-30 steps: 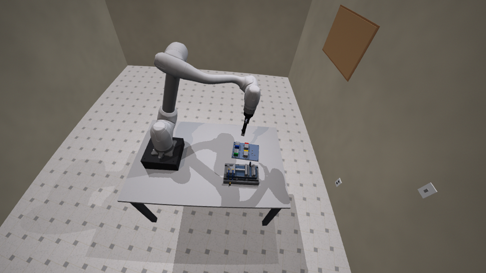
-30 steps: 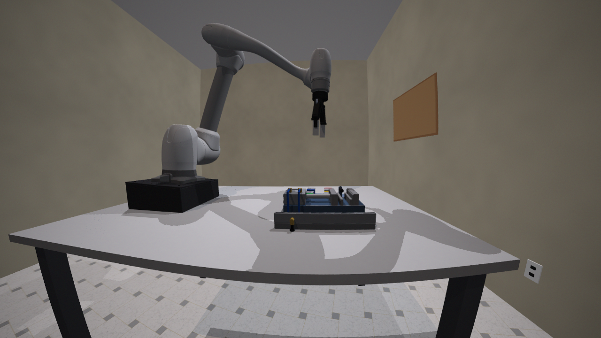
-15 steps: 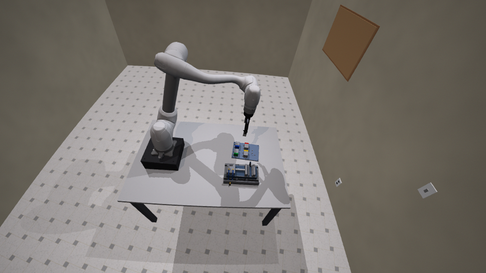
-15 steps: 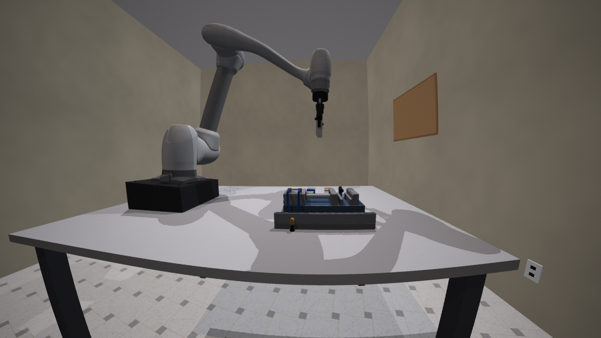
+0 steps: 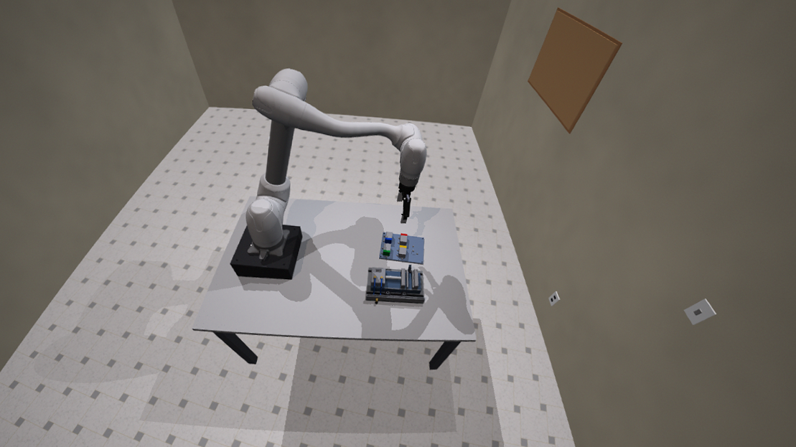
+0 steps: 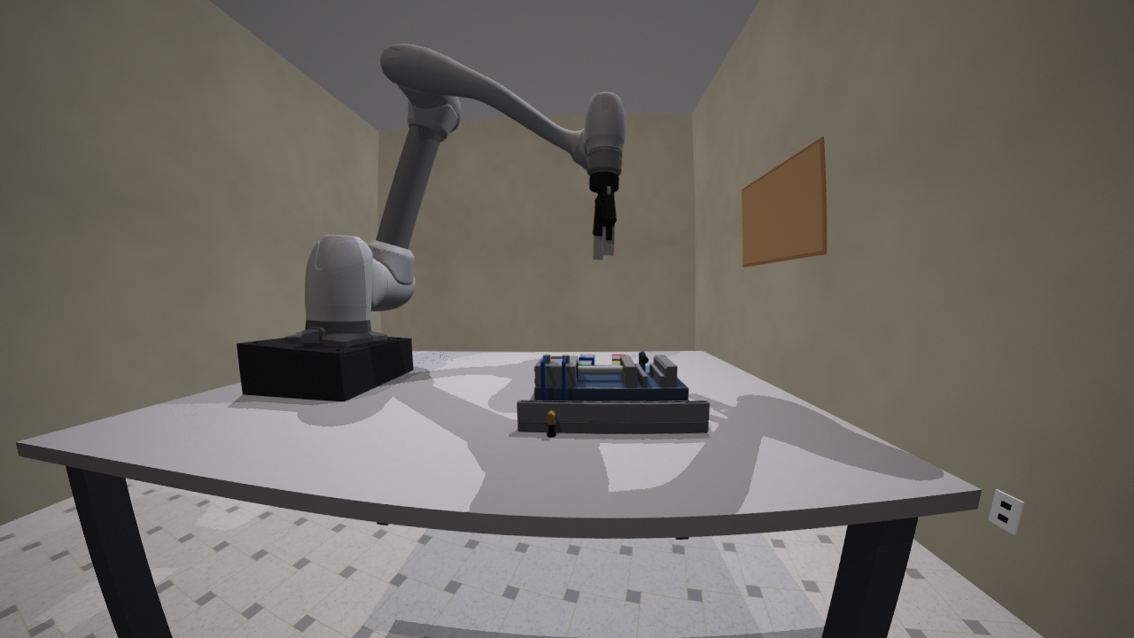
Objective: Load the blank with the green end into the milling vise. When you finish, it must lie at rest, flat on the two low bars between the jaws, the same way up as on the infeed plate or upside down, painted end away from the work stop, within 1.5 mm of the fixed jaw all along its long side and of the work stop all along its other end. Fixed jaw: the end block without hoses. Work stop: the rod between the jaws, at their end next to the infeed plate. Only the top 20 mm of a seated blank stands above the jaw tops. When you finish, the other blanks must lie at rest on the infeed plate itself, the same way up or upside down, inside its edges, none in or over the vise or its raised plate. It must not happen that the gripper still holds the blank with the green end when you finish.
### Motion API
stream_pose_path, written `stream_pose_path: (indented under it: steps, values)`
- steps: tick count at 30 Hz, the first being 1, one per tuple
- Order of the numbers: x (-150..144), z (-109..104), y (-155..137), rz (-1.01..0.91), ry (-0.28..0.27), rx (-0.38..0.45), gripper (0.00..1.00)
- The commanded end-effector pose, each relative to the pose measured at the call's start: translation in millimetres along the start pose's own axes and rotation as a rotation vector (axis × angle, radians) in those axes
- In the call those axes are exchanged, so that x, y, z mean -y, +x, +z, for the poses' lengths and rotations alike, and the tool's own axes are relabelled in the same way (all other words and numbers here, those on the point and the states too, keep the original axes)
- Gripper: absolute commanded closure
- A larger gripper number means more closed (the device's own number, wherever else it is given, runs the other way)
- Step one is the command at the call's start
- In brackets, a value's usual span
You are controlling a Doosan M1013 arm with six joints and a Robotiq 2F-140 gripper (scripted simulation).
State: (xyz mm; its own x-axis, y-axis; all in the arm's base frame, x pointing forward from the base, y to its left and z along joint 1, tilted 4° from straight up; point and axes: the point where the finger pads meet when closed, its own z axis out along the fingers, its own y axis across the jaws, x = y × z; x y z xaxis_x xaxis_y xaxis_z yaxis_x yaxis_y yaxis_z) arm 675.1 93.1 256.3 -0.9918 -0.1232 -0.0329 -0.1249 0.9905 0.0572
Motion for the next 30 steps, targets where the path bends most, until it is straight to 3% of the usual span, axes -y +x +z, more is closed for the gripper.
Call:
stream_pose_path:
  steps: [1, 30]
  values:
    - [0.0, -0.1, 0.0, -0.04, 0.001, 0.0, 0.0]
    - [0.0, -0.1, 0.0, -0.417, 0.016, 0.0, 0.0]
